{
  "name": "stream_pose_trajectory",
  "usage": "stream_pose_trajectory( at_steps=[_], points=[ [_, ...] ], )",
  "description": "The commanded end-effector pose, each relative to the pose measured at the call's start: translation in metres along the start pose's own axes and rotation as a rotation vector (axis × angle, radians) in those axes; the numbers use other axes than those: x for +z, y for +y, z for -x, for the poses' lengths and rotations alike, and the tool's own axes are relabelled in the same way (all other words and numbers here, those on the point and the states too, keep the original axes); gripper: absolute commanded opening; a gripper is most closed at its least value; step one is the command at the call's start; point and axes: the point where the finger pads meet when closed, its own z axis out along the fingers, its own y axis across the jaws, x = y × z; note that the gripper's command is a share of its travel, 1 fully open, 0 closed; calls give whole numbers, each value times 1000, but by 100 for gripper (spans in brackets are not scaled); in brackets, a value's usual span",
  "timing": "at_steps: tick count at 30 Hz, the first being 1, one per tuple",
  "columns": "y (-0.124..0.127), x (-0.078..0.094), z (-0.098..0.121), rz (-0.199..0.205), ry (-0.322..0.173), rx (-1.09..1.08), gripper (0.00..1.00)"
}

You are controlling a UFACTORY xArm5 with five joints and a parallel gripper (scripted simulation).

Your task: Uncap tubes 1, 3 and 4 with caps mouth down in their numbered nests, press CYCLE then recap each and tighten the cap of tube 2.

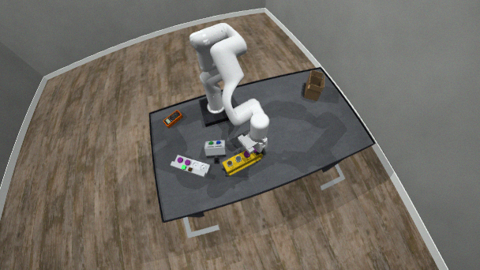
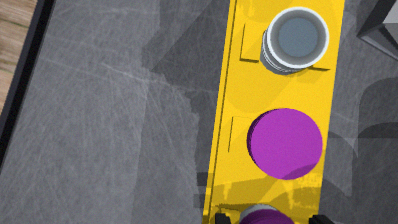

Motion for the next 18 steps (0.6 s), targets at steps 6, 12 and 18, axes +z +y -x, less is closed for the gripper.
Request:
stream_pose_trajectory(
  at_steps=[6,12,18],
  points=[
    [-1,-1,0,-4,-8,-327,46],
    [-1,-1,0,-5,-7,-567,46],
    [-1,-1,0,-6,-7,-665,46]
  ],
)
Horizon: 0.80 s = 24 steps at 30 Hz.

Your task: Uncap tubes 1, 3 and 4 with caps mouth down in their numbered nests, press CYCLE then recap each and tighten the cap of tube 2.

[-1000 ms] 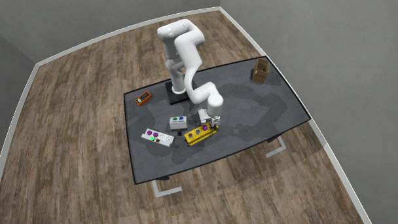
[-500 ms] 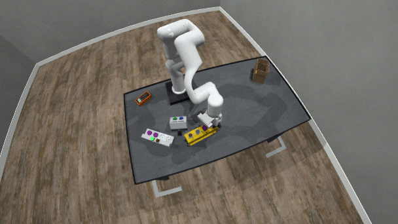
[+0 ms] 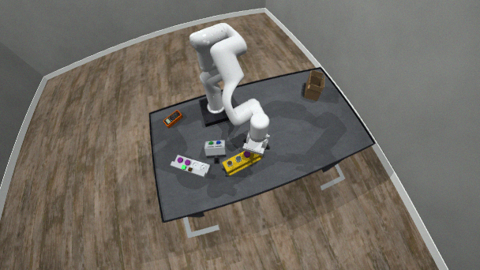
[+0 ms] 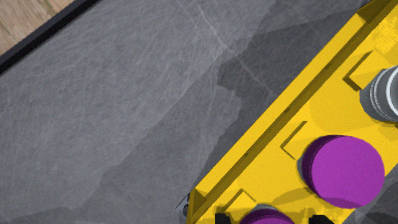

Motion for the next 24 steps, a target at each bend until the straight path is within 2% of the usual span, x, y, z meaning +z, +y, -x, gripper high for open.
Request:
stream_pose_trajectory(
  at_steps=[1,2,3,17,24],
  points=[
    [-1,-1,-1,-7,-5,-49,46],
    [-1,-1,-1,-7,-5,-49,46],
    [-1,-1,-1,-7,-5,-49,0],
    [-1,-1,-1,-7,-5,-49,0],
    [-1,-1,-1,-7,-6,201,0]
  ],
)
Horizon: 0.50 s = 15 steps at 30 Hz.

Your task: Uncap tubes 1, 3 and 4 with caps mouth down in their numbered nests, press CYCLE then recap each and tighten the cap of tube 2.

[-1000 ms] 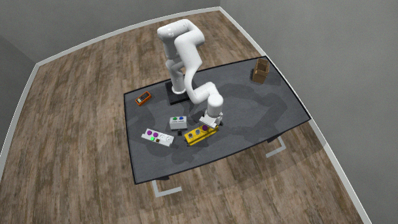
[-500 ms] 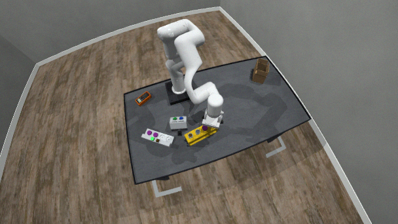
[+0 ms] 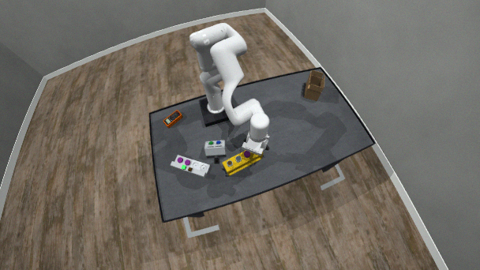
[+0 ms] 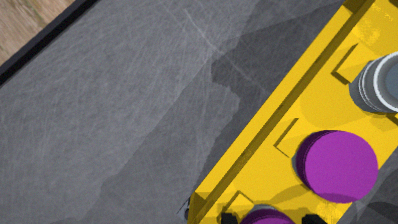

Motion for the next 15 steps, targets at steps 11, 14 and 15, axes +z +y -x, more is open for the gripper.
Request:
stream_pose_trajectory(
  at_steps=[11,14,15],
  points=[
    [-1,-1,-1,-6,-8,676,0],
    [-1,-1,-1,-5,-8,776,0],
    [-1,-1,-1,-5,-8,776,0]
  ],
)
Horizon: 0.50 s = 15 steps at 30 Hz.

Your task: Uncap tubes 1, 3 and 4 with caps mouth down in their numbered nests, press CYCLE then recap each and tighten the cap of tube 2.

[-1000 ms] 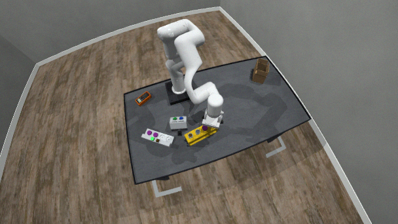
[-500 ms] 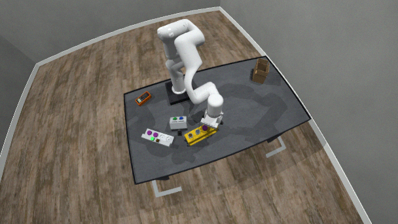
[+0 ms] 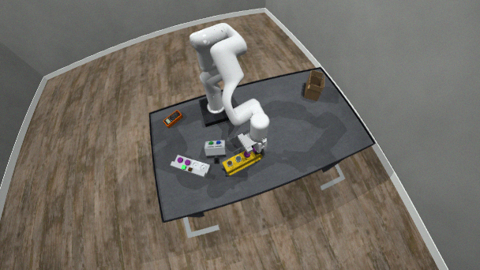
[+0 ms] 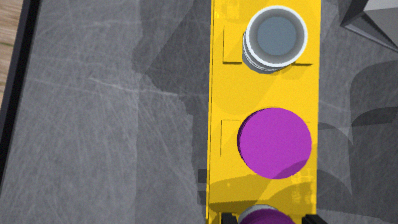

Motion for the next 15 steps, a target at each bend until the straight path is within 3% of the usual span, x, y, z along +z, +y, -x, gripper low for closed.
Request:
stream_pose_trajectory(
  at_steps=[1,13,15],
  points=[
    [-1,-1,0,-3,-9,184,0],
    [-1,0,0,0,-10,784,0],
    [-1,0,0,0,-10,805,0]
  ],
)
